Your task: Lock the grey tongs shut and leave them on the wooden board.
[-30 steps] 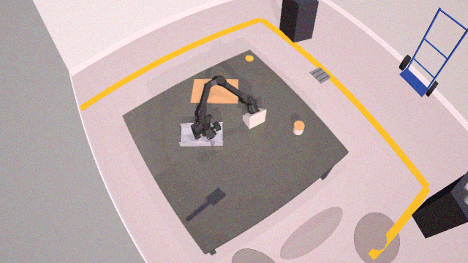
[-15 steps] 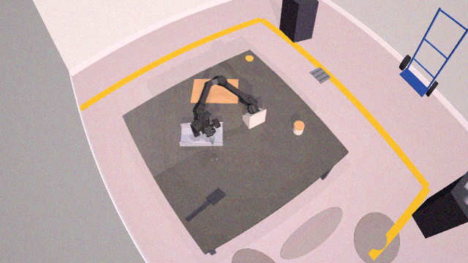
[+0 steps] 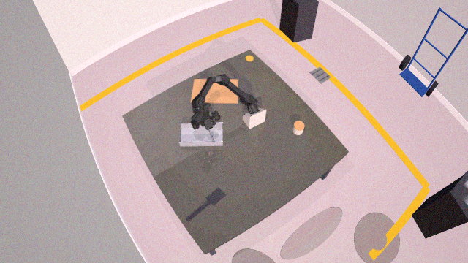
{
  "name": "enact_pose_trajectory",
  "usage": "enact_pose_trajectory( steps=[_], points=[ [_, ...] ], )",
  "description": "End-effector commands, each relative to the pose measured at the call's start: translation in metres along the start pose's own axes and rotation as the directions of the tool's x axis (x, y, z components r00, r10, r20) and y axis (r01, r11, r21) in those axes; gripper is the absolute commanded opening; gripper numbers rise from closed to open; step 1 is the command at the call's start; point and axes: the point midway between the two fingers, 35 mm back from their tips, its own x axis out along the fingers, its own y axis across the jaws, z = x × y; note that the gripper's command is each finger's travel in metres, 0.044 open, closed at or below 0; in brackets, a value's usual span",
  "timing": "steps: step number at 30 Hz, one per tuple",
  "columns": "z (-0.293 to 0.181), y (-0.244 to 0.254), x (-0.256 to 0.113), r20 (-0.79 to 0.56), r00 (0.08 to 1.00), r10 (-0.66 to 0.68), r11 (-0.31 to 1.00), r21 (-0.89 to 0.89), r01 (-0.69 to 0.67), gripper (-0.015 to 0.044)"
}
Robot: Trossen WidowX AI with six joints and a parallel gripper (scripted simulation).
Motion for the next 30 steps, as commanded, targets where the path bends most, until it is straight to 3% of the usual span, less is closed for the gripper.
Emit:
enact_pose_trajectory(
  steps=[1, 6, 30],
  points=[
    [0.000, 0.000, -0.003, 0.004, 1.000, -0.002, 1.000, 0.004, 0.002, -0.0150],
    [-0.019, -0.002, -0.001, 0.005, 1.000, 0.001, 0.999, -0.035, -0.001, -0.0150],
    [-0.195, 0.034, -0.003, 0.005, 1.000, -0.002, 0.933, -0.359, 0.003, -0.0150]
  ],
)
